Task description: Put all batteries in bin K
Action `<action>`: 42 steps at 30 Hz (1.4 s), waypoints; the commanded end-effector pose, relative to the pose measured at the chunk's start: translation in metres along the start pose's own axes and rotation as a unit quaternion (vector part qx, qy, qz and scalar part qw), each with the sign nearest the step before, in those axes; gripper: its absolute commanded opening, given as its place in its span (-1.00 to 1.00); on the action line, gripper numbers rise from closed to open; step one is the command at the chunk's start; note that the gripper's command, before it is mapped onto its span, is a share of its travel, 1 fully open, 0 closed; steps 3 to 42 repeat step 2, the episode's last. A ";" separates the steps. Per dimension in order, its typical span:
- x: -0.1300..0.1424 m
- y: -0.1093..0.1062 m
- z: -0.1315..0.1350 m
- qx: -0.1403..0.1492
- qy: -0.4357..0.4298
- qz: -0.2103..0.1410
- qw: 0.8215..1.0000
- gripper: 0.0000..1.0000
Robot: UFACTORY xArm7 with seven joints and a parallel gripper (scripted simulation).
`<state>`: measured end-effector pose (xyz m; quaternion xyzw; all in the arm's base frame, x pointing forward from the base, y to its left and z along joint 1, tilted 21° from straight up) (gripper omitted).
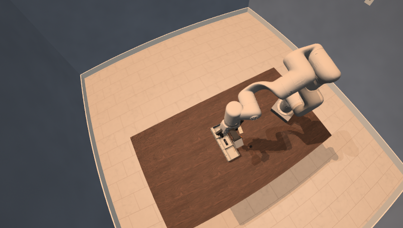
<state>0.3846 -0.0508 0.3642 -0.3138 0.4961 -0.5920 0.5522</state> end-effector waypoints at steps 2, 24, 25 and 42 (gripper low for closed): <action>0.000 -0.001 0.001 0.002 0.000 0.000 1.000 1.00; 0.000 -0.001 0.001 0.002 0.000 0.000 1.000 1.00; 0.000 -0.001 0.001 0.002 0.000 0.000 1.000 1.00; 0.000 -0.001 0.001 0.002 0.000 0.000 1.000 1.00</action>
Point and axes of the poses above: the point where the finger pads meet when closed, its own y axis out along the fingers, its own z axis across the jaws, x = y × z, the point moved 10 cm from there along -y, back along the fingers, and after that the axes turned 11 degrees about y, right-handed, at the moved point
